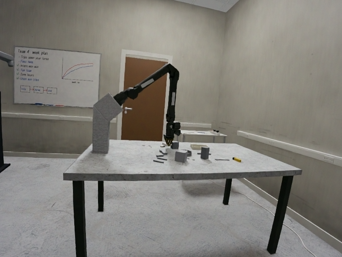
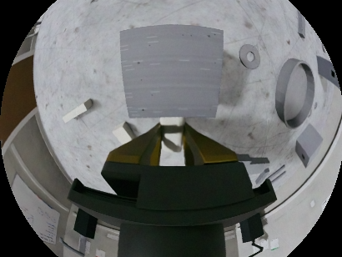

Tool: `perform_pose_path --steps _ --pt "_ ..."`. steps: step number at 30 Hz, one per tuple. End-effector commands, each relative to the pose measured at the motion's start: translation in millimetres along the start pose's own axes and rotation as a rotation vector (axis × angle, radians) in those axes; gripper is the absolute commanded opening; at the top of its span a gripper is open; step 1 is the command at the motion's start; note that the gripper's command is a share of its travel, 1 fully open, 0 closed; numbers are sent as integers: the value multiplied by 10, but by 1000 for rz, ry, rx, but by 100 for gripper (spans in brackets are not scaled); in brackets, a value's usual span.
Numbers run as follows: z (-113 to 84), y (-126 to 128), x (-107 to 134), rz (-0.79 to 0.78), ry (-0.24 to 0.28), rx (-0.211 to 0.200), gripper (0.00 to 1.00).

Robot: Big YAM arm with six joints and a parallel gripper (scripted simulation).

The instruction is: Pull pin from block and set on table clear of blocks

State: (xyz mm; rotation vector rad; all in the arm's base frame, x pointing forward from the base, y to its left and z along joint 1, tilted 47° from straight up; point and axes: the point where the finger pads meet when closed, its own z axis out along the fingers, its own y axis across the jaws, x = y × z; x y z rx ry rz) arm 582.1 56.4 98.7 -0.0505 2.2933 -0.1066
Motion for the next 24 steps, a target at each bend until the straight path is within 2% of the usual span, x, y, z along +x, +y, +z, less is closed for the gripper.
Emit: perform_pose_path --steps 1,24 --pt "72 -54 283 -13 53 11 0" --pt "72 -54 368 -17 60 12 0"
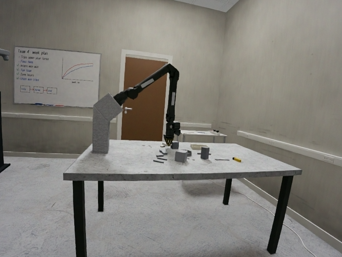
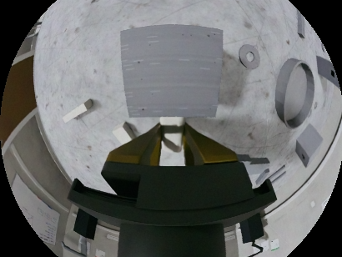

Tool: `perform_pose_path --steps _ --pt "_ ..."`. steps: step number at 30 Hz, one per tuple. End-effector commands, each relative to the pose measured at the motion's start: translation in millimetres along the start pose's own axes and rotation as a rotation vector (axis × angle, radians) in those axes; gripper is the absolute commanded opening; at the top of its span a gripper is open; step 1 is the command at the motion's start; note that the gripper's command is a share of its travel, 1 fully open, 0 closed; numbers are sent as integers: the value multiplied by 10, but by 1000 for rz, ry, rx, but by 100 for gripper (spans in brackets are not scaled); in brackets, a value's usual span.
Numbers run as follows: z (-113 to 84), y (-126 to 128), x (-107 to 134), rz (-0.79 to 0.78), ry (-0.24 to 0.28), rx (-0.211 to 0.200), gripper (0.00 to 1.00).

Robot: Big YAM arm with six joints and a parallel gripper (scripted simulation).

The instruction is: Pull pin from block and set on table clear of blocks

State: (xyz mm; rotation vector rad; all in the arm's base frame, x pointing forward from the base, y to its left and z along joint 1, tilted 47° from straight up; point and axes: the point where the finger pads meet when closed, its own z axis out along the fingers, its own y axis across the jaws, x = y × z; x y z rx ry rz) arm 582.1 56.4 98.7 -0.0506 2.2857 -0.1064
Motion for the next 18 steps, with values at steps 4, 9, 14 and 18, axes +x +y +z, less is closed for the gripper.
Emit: perform_pose_path --steps 4,9,14,18 --pt "69 -53 378 -18 69 12 0" --pt "69 -53 388 -18 70 12 0" --pt "68 -54 416 -19 72 12 0" --pt "68 -54 426 -20 73 13 0"
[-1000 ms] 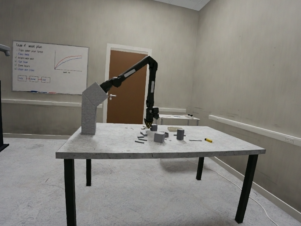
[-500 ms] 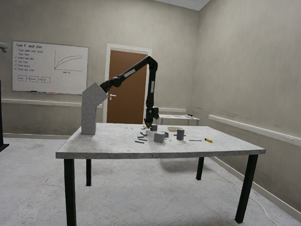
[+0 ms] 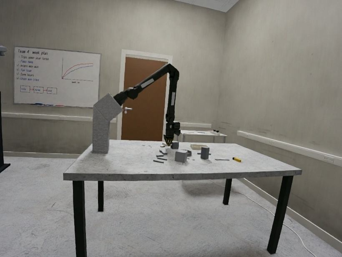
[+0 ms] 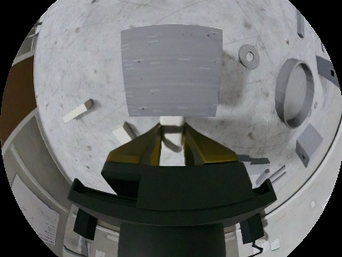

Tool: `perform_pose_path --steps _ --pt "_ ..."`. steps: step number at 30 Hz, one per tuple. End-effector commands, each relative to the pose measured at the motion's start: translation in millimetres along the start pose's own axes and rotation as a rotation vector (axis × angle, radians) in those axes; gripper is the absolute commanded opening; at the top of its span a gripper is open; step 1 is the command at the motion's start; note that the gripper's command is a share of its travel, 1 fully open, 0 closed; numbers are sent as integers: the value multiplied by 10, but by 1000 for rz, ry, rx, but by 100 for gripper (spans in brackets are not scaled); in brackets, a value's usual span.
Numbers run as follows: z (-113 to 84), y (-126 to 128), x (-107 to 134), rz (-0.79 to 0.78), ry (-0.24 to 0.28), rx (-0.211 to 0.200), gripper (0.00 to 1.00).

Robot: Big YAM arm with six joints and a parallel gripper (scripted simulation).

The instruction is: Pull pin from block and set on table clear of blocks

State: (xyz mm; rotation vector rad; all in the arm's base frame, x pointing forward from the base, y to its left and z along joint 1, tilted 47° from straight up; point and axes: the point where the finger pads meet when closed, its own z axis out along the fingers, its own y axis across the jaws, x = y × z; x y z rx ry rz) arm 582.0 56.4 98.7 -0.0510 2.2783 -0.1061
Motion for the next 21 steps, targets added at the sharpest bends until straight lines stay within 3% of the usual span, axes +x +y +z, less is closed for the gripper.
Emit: perform_pose_path --steps 1,21 --pt "65 -53 426 -20 80 13 0" --pt "63 -54 502 -23 86 14 0"
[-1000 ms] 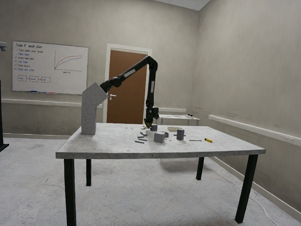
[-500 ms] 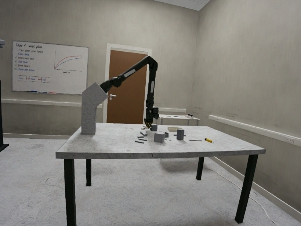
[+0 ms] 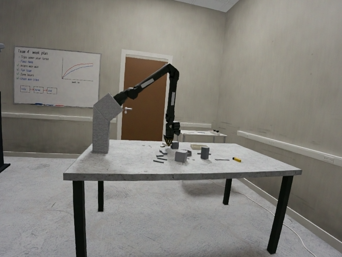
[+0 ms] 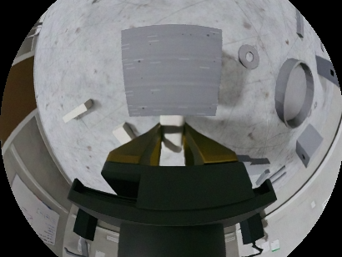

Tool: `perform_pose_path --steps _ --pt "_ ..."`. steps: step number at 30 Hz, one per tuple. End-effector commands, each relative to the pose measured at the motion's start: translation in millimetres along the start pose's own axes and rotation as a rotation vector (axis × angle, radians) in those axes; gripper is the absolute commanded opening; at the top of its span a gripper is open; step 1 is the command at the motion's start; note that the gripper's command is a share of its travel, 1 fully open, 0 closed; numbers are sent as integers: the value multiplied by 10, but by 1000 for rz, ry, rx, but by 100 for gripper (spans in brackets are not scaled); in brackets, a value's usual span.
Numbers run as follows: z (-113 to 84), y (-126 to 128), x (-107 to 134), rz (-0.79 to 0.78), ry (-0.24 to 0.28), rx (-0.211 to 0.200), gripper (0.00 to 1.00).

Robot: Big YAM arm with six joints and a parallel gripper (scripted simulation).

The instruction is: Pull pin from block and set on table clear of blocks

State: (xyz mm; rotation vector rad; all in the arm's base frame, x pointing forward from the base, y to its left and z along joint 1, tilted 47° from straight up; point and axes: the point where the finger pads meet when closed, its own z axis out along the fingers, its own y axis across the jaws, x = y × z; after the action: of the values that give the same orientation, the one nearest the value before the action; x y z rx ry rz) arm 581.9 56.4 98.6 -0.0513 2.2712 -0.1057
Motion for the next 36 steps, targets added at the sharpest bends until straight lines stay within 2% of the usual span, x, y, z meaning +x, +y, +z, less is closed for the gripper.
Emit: perform_pose_path --steps 1,36 --pt "59 -54 511 -24 94 14 0" --pt "49 -55 570 -27 113 14 0"
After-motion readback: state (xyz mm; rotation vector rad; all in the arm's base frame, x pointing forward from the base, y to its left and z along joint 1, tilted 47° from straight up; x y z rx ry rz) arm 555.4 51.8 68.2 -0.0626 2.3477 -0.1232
